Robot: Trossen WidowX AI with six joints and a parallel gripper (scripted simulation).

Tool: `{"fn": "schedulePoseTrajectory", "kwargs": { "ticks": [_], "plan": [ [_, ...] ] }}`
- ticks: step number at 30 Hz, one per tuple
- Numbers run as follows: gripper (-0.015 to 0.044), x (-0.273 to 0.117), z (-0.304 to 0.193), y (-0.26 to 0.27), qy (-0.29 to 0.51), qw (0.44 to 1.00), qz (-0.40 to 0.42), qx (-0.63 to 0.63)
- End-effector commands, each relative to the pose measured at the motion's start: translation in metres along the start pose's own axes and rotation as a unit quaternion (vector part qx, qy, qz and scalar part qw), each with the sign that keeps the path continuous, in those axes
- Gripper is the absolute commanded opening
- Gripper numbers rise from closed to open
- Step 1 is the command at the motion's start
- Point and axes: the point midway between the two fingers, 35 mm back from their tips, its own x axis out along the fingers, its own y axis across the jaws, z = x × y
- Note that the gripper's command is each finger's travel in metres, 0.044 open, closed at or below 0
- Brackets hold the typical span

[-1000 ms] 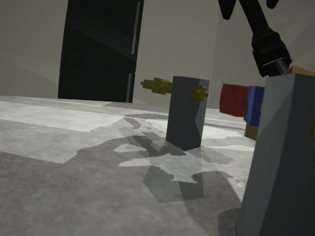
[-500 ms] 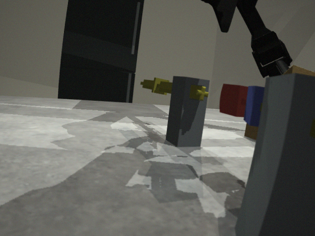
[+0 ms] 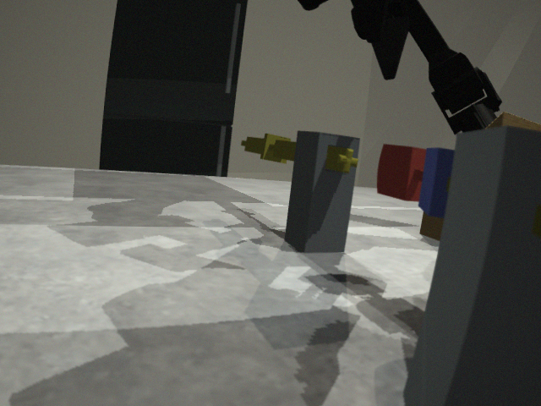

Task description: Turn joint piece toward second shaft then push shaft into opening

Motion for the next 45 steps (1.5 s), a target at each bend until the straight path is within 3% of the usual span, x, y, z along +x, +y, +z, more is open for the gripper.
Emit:
{"fn": "schedulePoseTrajectory", "kwargs": {
  "ticks": [1,21,32,45],
  "plan": [
    [0.044,0.002,0.007,-0.007,0.019,0.997,0.019,0.073],
    [0.044,0.013,0.033,-0.035,0.095,0.927,0.078,0.355],
    [0.044,0.013,0.036,-0.036,0.091,0.931,0.079,0.345],
    [0.044,-0.002,0.085,-0.065,0.008,0.985,0.074,0.153]
  ]
}}
